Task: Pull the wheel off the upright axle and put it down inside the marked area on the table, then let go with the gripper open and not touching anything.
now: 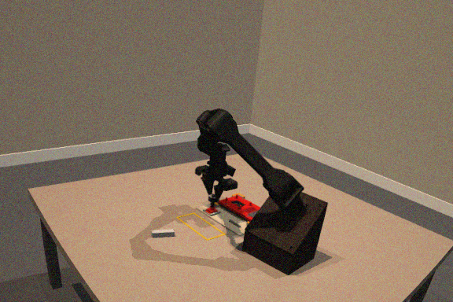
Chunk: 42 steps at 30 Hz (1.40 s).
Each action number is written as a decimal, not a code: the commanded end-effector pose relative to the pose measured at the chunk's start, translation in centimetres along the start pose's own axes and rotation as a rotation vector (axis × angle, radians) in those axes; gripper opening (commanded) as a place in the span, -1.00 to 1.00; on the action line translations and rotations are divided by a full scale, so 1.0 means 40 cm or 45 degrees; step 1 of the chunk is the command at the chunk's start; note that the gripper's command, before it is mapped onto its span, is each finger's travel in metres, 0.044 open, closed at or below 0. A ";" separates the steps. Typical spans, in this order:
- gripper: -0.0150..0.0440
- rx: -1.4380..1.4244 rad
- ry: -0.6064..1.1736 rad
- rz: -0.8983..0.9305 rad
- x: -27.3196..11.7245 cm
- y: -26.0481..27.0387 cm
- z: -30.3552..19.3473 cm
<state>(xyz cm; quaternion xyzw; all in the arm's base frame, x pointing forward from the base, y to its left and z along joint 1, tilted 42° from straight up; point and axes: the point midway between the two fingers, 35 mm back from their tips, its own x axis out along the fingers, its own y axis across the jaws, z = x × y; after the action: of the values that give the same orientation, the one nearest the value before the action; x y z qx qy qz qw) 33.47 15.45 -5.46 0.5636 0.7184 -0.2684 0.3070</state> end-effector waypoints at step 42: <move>-0.49 0.007 0.000 -0.001 -0.096 -0.054 -0.107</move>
<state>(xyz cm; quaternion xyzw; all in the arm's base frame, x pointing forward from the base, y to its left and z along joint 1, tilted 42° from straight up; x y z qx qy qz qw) 32.25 14.81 -0.80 0.5621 0.7189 -0.2699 0.3073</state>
